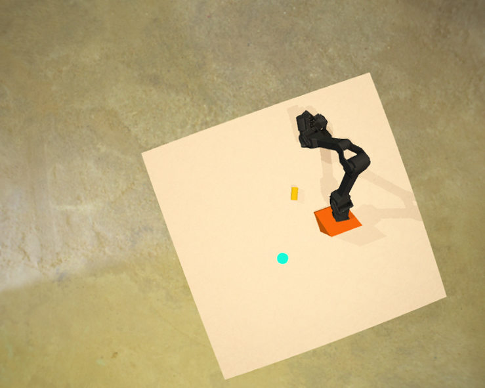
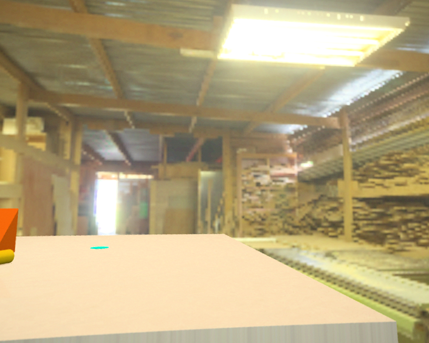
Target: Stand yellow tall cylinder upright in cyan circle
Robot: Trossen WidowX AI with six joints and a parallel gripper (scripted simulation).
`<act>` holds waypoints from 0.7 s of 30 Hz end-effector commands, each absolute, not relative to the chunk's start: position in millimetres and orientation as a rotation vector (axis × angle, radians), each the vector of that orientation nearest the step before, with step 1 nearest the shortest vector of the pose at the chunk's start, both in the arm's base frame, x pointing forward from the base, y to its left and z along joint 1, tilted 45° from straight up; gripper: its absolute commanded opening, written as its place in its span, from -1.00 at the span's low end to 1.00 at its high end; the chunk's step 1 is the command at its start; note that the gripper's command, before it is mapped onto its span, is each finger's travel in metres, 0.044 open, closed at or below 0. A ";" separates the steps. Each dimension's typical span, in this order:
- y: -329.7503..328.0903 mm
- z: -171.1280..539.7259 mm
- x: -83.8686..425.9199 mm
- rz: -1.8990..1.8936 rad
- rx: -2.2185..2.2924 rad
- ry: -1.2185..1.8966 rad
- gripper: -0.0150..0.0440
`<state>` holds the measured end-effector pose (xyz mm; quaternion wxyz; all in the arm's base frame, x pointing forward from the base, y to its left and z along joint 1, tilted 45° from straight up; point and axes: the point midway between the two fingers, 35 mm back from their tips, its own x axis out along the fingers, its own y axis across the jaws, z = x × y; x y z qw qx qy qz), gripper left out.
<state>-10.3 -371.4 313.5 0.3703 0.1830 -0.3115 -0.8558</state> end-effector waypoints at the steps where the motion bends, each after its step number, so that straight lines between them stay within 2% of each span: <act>1: -369.1 323.4 36.9 -2.069 0.484 -0.640 0.56; 10: -345.3 332.9 141.7 -1.766 0.473 -0.328 0.56; 21: -292.5 291.6 212.0 -1.538 0.302 0.171 0.56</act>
